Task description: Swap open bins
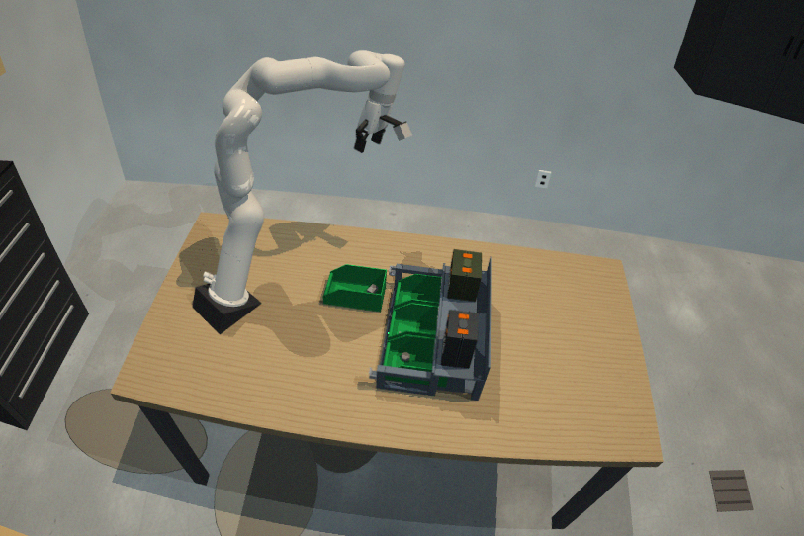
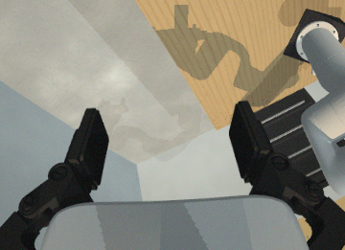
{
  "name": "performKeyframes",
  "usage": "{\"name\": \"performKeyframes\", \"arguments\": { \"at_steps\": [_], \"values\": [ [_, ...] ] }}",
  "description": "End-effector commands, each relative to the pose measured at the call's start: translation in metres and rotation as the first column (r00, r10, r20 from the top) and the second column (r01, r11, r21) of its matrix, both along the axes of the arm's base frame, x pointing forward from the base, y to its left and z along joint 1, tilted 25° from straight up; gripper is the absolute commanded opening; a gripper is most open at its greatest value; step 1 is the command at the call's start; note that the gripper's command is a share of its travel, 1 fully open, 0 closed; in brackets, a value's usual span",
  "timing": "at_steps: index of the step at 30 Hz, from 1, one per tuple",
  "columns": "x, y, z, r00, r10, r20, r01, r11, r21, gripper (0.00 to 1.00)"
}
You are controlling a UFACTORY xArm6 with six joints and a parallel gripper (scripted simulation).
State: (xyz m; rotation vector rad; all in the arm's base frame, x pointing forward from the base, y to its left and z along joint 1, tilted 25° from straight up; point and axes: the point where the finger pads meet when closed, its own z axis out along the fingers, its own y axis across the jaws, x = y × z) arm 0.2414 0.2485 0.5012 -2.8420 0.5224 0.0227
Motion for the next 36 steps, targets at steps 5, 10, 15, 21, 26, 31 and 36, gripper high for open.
{"name": "performKeyframes", "arguments": {
  "at_steps": [5,10,15,21,26,31,36],
  "values": [
    [0.000,0.000,0.002,1.000,0.000,0.003,0.000,1.000,0.003,1.00],
    [0.000,0.000,0.002,1.000,0.000,0.003,0.000,1.000,0.003,1.00],
    [0.000,0.000,0.002,1.000,0.000,0.003,0.000,1.000,0.003,1.00],
    [0.000,0.000,0.001,1.000,-0.002,0.003,0.002,1.000,0.003,1.00],
    [0.003,-0.001,0.000,1.000,-0.020,-0.002,0.020,1.000,0.004,1.00],
    [0.009,-0.004,-0.004,0.998,-0.067,-0.016,0.067,0.998,0.006,1.00],
    [0.015,-0.008,-0.007,0.993,-0.113,-0.029,0.113,0.994,0.008,1.00]
  ]
}}
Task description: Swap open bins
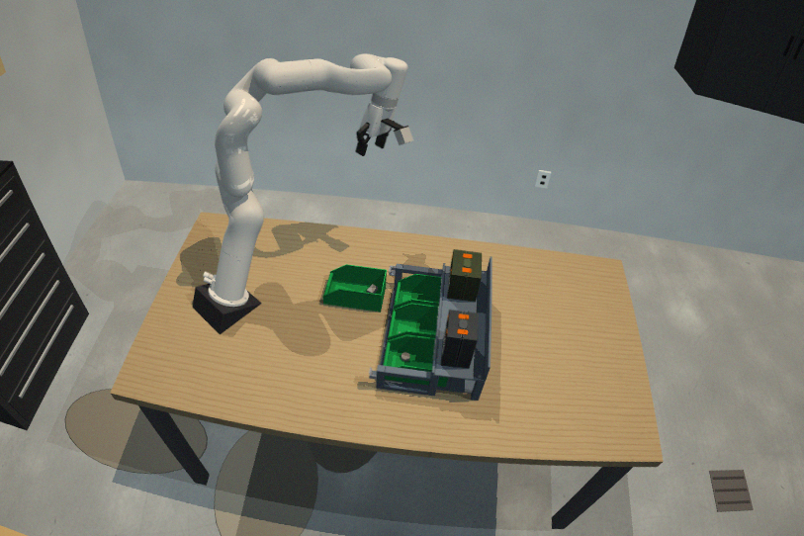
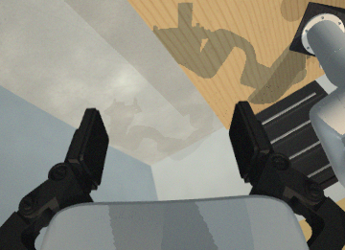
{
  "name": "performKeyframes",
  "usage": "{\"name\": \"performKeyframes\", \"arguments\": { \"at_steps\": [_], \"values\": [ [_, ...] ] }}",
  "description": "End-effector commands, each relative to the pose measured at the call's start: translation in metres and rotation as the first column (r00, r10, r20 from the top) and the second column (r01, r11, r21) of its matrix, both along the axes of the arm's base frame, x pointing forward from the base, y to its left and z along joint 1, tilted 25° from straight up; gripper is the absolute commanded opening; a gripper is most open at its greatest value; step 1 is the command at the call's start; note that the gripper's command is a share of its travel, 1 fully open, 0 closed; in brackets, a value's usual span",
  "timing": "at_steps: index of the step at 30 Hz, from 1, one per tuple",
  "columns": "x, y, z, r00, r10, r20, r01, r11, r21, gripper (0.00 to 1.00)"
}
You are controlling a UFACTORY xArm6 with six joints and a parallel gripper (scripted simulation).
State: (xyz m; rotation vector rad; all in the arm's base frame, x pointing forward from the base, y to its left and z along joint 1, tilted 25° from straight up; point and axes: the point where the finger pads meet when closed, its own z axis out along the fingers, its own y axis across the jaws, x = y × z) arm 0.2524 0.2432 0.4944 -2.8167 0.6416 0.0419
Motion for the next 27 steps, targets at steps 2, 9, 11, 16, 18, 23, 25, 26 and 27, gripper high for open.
{"name": "performKeyframes", "arguments": {
  "at_steps": [2,9,11,16,18,23,25,26,27],
  "values": [
    [0.009,-0.005,-0.004,0.997,-0.071,-0.016,0.072,0.997,0.007,1.00],
    [0.034,-0.021,-0.019,0.964,-0.258,-0.071,0.260,0.966,0.012,1.00],
    [0.043,-0.027,-0.025,0.942,-0.324,-0.090,0.326,0.945,0.012,1.00],
    [0.056,-0.039,-0.034,0.895,-0.428,-0.123,0.433,0.902,0.009,1.00],
    [0.066,-0.048,-0.041,0.853,-0.500,-0.147,0.507,0.862,0.005,1.00],
    [0.090,-0.075,-0.060,0.706,-0.676,-0.210,0.689,0.724,-0.014,1.00],
    [0.099,-0.087,-0.068,0.630,-0.740,-0.236,0.757,0.653,-0.026,1.00],
    [0.104,-0.094,-0.073,0.589,-0.769,-0.248,0.788,0.614,-0.033,1.00],
    [0.108,-0.101,-0.077,0.546,-0.797,-0.261,0.818,0.574,-0.041,1.00]
  ]
}}
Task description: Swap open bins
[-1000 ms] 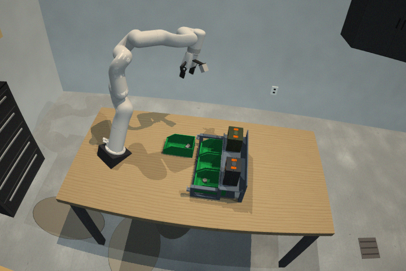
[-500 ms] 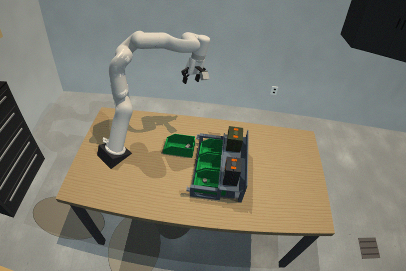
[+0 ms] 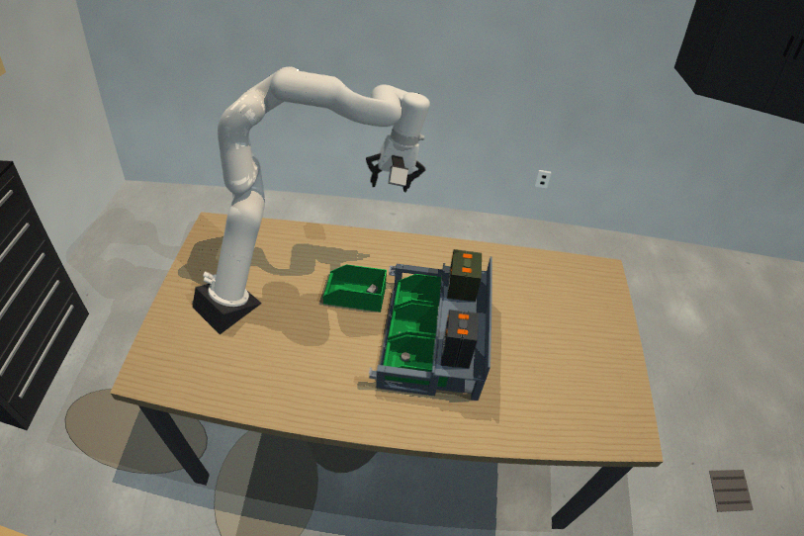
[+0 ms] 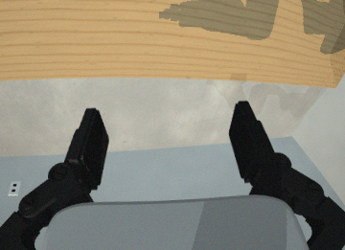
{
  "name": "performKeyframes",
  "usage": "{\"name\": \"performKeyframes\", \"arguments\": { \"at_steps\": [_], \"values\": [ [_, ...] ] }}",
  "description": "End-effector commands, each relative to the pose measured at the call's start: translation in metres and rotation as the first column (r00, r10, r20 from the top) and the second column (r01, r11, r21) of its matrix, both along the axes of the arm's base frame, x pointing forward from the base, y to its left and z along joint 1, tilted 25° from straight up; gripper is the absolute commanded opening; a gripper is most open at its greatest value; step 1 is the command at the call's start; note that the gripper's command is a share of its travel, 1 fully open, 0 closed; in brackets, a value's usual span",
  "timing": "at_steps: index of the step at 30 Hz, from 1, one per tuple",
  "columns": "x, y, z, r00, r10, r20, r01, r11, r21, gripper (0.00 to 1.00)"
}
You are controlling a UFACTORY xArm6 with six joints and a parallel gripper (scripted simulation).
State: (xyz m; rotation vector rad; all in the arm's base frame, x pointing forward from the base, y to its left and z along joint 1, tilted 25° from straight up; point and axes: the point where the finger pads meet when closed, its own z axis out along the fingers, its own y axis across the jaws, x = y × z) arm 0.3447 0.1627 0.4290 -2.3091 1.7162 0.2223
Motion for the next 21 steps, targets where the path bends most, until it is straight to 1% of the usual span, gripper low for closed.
{"name": "performKeyframes", "arguments": {
  "at_steps": [1,3,5,8,10,13,17,20,21],
  "values": [
    [0.020,-0.027,-0.016,0.976,-0.211,-0.052,0.212,0.977,0.021,1.00],
    [0.029,-0.042,-0.024,0.947,-0.310,-0.082,0.313,0.949,0.026,1.00],
    [0.029,-0.042,-0.024,0.947,-0.310,-0.082,0.313,0.949,0.026,1.00],
    [0.039,-0.065,-0.038,0.882,-0.453,-0.129,0.460,0.888,0.029,1.00],
    [0.045,-0.081,-0.046,0.826,-0.540,-0.160,0.551,0.834,0.028,1.00],
    [0.053,-0.106,-0.060,0.725,-0.657,-0.206,0.674,0.738,0.021,1.00],
    [0.059,-0.138,-0.076,0.570,-0.779,-0.263,0.808,0.590,0.004,1.00],
    [0.062,-0.161,-0.088,0.446,-0.843,-0.301,0.882,0.471,-0.014,1.00],
    [0.062,-0.161,-0.088,0.446,-0.843,-0.301,0.882,0.471,-0.014,1.00]
  ]
}}
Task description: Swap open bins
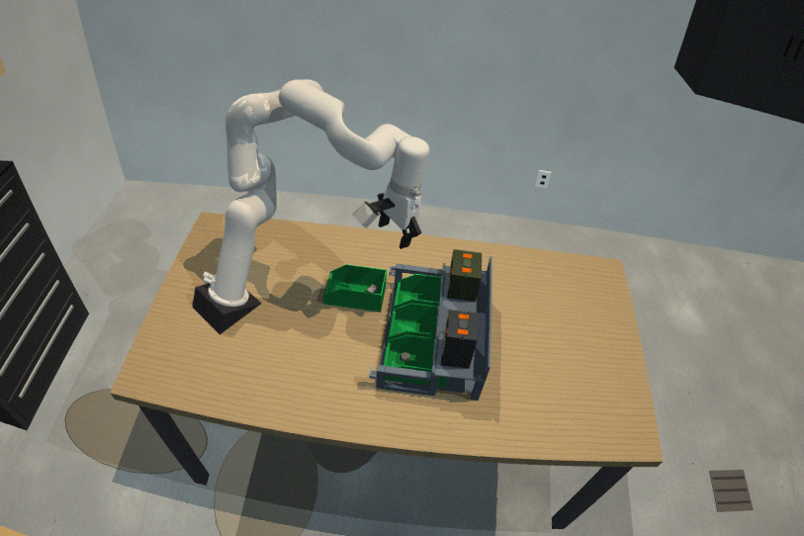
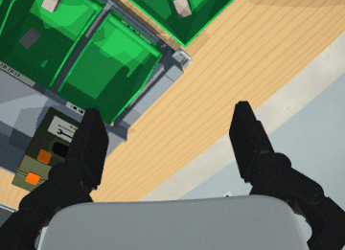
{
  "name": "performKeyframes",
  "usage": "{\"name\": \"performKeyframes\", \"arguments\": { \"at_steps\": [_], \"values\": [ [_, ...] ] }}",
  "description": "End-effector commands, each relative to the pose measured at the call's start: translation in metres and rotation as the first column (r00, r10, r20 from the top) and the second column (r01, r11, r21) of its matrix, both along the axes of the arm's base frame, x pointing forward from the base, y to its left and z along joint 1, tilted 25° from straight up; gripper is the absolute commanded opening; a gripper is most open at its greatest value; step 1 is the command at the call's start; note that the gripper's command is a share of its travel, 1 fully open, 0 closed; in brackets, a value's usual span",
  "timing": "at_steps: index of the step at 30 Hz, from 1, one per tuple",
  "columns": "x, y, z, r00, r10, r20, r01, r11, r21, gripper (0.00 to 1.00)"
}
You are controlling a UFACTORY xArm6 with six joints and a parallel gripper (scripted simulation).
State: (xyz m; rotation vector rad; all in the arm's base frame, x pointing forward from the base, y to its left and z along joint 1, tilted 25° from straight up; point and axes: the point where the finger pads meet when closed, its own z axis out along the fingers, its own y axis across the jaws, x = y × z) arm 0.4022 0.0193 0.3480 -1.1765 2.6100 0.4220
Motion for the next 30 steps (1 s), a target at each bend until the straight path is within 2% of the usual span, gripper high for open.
{"name": "performKeyframes", "arguments": {
  "at_steps": [1,8,15,25,30],
  "values": [
    [0.004,-0.017,-0.007,0.994,-0.107,-0.020,0.107,0.994,0.014,1.00],
    [0.004,-0.064,-0.031,0.921,-0.375,-0.102,0.382,0.923,0.048,1.00],
    [0.000,-0.098,-0.048,0.820,-0.548,-0.164,0.563,0.824,0.061,1.00],
    [-0.005,-0.119,-0.059,0.738,-0.643,-0.205,0.665,0.744,0.064,1.00],
    [-0.006,-0.124,-0.062,0.717,-0.663,-0.214,0.688,0.723,0.064,1.00]
  ]
}}
